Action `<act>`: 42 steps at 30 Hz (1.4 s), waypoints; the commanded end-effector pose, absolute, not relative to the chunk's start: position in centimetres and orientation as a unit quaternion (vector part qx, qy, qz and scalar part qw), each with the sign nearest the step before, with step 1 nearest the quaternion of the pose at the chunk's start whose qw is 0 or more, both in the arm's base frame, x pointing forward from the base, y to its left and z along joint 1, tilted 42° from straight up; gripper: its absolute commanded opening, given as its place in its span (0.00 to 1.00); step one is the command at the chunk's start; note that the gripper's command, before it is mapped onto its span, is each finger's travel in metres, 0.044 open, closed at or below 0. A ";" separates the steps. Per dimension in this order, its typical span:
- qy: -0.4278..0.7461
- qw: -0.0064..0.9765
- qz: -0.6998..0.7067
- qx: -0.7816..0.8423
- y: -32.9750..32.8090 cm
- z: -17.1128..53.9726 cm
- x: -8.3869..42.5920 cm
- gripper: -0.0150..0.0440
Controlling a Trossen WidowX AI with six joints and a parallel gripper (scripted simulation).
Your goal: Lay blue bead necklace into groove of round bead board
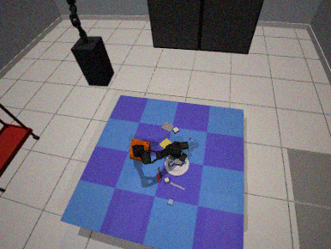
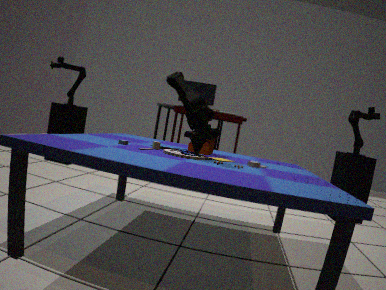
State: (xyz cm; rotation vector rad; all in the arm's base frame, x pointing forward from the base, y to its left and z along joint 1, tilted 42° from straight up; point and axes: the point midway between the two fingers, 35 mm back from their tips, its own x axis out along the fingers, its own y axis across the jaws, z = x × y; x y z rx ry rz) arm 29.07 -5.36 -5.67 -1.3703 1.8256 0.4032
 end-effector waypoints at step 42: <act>0.721 0.400 0.157 -0.543 -4.7 -6.0 28.3 0.39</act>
